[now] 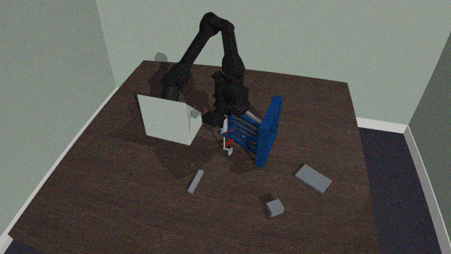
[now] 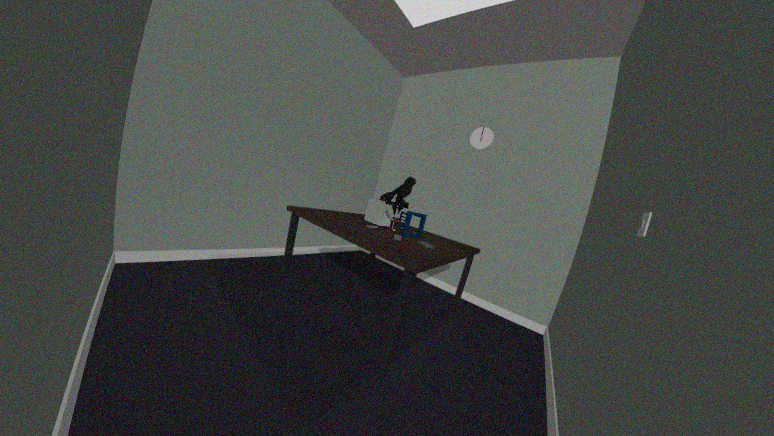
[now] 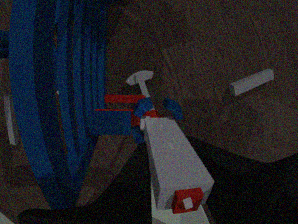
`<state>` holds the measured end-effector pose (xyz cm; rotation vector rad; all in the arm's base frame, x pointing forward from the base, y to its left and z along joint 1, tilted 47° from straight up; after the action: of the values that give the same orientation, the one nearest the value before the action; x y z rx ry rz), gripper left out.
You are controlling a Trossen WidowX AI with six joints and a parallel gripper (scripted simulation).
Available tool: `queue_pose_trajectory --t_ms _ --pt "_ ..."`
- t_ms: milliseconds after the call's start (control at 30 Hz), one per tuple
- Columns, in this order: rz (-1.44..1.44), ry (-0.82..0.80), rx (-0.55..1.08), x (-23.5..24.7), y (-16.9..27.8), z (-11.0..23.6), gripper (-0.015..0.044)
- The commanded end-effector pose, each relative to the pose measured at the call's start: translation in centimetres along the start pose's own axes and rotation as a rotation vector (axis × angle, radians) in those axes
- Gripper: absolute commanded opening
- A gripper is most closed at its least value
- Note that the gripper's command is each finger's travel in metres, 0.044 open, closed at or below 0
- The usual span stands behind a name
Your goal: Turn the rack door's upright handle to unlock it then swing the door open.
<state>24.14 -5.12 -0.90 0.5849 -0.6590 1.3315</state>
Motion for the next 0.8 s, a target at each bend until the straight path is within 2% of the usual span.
queue_pose_trajectory --t_ms 0,767 --pt "0.068 0.004 -0.001 -0.8 -0.1 0.1 0.0009" --pt "0.384 0.007 -0.001 -5.3 -0.7 0.1 0.0009"
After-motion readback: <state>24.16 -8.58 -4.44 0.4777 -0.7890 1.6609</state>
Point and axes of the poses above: the point midway between the two fingers, 35 mm back from their tips, its own z axis back along the fingers, its own x axis across the jaws, y = z × x, the point moved 2 cm from there along z, back along the fingers, and after that the axes turned 14 degrees about z, right-handed, at the moved point
